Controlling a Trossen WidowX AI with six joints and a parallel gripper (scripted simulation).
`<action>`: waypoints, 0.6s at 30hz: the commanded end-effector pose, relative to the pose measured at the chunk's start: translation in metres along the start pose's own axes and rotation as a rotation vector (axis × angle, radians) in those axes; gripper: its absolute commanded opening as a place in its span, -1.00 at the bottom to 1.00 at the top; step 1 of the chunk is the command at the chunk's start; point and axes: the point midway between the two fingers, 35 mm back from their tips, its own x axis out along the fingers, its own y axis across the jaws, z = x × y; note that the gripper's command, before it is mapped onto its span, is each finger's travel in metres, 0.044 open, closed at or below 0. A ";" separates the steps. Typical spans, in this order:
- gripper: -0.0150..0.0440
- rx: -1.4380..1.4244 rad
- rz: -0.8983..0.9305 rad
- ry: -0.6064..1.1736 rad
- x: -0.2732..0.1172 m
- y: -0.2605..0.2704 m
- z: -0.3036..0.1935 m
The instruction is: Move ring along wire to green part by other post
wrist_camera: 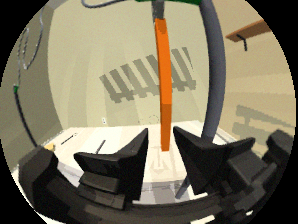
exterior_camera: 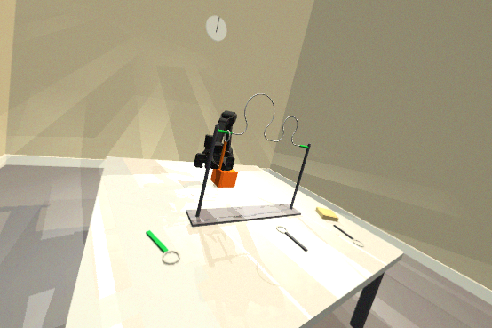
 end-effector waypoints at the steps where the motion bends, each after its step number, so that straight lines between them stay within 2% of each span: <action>1: 0.05 0.000 -0.003 -0.005 0.008 -0.001 0.002; 18: 0.05 0.000 -0.003 -0.006 0.013 0.000 0.002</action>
